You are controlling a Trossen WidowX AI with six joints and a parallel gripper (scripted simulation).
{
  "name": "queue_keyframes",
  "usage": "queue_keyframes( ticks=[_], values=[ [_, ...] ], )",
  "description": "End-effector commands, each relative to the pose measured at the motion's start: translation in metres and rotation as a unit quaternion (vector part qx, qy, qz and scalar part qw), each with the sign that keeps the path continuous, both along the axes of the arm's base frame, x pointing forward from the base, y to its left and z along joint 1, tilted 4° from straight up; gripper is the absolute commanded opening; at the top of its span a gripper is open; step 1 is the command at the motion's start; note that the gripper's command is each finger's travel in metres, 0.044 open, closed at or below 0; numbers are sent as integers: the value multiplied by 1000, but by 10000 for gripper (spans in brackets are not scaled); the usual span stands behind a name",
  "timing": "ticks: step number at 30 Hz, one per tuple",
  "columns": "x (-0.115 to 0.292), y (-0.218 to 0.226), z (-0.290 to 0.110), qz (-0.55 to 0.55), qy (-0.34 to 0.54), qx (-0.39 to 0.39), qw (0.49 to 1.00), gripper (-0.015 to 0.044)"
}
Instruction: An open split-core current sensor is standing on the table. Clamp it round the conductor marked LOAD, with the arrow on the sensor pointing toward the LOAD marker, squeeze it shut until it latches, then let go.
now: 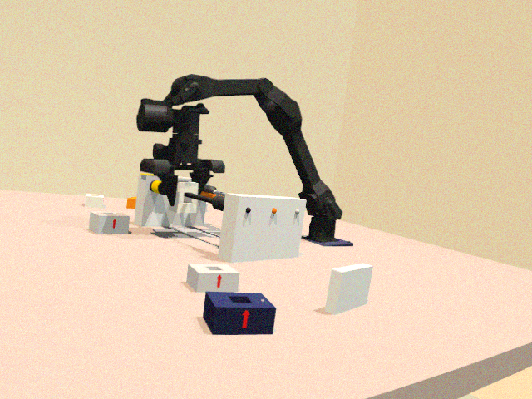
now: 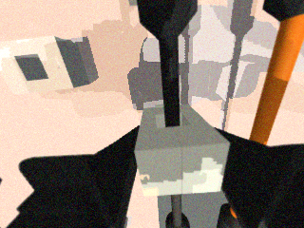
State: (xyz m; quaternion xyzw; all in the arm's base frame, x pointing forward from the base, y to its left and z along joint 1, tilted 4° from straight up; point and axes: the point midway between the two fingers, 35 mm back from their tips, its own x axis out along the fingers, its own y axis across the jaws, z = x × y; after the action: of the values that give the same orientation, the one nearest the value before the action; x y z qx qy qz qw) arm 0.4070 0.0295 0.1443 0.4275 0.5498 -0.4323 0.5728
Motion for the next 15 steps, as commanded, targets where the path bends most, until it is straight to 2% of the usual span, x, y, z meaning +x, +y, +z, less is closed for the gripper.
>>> queue_keyframes(
  ticks=[1,8,15],
  values=[
    [0,0,0,0,0,0,1000,255],
    [0,0,0,0,0,0,1000,439],
    [0,0,0,0,0,0,1000,440]
  ],
)
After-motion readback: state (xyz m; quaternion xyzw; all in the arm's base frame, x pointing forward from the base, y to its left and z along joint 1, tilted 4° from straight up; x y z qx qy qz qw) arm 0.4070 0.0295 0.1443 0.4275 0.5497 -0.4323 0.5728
